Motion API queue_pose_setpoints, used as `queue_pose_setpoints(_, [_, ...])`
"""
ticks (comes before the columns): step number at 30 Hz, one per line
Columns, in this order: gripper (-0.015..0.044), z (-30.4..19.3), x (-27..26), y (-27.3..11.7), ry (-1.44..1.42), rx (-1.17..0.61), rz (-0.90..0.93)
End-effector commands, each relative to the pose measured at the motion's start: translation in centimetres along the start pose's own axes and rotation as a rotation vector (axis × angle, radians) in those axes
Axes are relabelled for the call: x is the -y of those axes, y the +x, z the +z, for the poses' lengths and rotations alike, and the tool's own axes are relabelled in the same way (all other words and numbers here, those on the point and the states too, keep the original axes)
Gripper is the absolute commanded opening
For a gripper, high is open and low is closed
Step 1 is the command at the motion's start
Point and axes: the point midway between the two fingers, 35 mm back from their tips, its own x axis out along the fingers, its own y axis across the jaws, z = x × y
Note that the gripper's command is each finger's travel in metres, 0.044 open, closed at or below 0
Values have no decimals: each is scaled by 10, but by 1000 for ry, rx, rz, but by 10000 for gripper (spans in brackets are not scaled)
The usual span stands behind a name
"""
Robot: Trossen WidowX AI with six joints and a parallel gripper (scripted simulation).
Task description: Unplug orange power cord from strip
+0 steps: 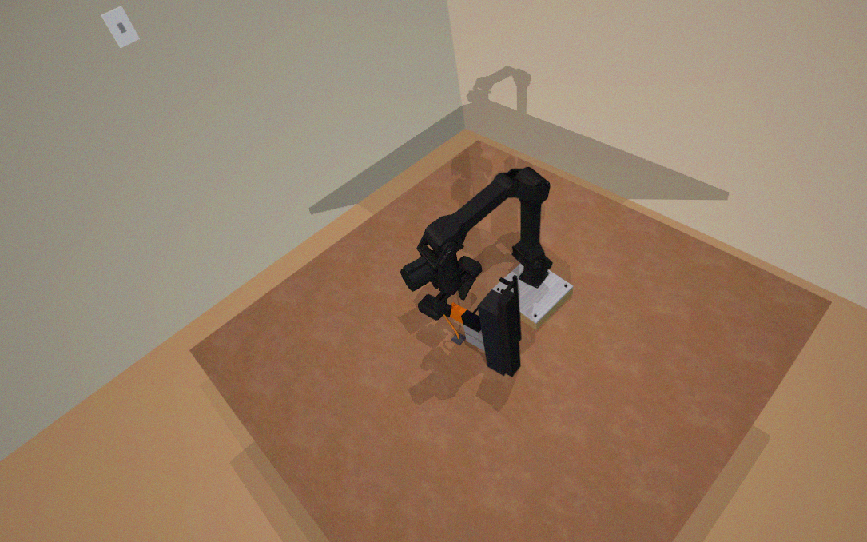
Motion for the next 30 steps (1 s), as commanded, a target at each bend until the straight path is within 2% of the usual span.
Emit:
queue_pose_setpoints(1, [394,6,-1,-1,5,-1,2])
queue_pose_setpoints(3, [440,19,-2,-4,5,1,2])
queue_pose_setpoints(8, [440,59,0,-12,5,5,1])
queue_pose_setpoints(30, [440,59,0,-12,5,5,1])
